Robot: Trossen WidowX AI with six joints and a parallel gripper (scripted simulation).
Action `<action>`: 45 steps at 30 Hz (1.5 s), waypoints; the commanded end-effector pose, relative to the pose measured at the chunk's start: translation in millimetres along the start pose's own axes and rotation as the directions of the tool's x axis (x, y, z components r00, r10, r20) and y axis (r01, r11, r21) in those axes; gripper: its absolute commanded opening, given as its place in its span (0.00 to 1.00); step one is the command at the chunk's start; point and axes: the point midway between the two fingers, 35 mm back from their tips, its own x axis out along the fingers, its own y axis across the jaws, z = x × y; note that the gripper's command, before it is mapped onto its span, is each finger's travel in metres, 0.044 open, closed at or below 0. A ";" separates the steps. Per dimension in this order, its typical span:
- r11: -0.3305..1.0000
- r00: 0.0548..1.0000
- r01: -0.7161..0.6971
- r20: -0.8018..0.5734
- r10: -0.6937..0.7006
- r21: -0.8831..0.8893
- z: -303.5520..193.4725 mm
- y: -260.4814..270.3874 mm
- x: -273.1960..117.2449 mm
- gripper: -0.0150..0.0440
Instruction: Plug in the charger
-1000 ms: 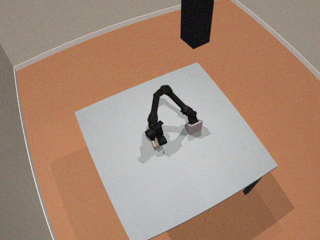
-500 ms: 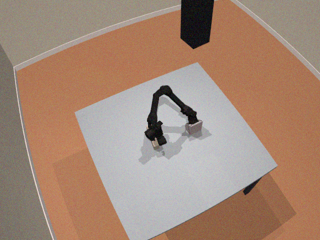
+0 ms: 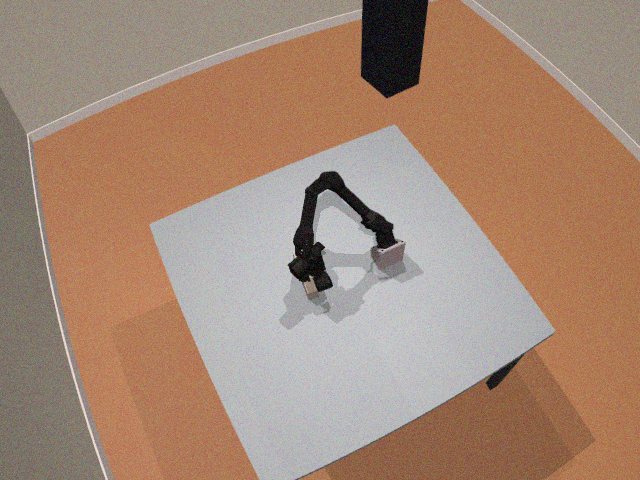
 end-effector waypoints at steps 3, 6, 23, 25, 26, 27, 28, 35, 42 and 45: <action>1.000 1.000 -0.005 0.026 0.004 0.023 9.6 -0.6 -1.3 0.25; 1.000 1.000 -0.005 0.026 0.004 0.023 9.2 -0.6 -1.3 0.25; 1.000 1.000 -0.005 0.026 0.004 0.023 7.0 -0.7 -1.9 0.25; 1.000 1.000 -0.005 0.026 0.004 0.023 6.8 -0.7 -2.0 0.25; 1.000 1.000 -0.005 0.026 0.004 0.023 6.7 -0.7 -2.0 0.25; 1.000 1.000 -0.005 0.026 0.004 0.023 6.5 -0.7 -2.1 0.25; 1.000 1.000 -0.005 0.026 0.004 0.023 6.4 -0.7 -2.1 0.25; 1.000 1.000 -0.005 0.026 0.004 0.023 5.9 -0.8 -2.8 0.25; 1.000 1.000 -0.005 0.026 0.004 0.023 6.4 -0.9 -3.5 0.25; 1.000 1.000 -0.005 0.026 0.004 0.023 6.7 -1.0 -3.8 0.25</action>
